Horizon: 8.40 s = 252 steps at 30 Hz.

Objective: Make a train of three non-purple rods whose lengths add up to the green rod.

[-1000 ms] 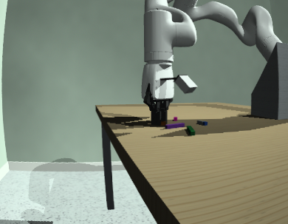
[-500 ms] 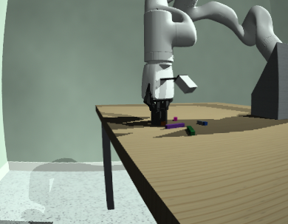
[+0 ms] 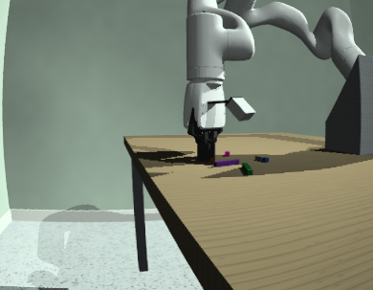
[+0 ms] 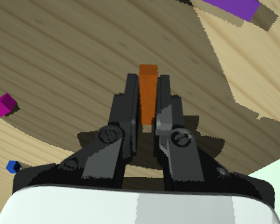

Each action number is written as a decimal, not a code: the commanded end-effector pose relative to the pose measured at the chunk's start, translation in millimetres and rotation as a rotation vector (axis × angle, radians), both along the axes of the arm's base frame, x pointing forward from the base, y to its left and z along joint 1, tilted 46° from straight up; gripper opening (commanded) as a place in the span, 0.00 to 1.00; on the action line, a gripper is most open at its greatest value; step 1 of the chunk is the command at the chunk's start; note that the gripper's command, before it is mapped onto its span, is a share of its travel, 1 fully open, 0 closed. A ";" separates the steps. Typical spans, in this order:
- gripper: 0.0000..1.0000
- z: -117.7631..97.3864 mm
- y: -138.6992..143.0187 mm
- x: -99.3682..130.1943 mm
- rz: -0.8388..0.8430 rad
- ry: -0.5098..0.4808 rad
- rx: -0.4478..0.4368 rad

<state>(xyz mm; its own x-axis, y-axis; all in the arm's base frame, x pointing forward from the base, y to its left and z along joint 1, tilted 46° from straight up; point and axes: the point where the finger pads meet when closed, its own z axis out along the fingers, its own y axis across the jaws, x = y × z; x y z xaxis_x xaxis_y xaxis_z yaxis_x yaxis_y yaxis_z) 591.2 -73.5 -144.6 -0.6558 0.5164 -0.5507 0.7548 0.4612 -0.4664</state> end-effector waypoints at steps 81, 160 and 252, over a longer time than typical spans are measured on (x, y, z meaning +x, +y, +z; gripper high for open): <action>0.04 75.5 66.7 -97.9 -0.313 -0.329 0.006; 0.04 15.7 1.1 -113.9 -0.360 -0.378 0.008; 0.04 6.9 -7.4 -113.7 -0.360 -0.378 0.008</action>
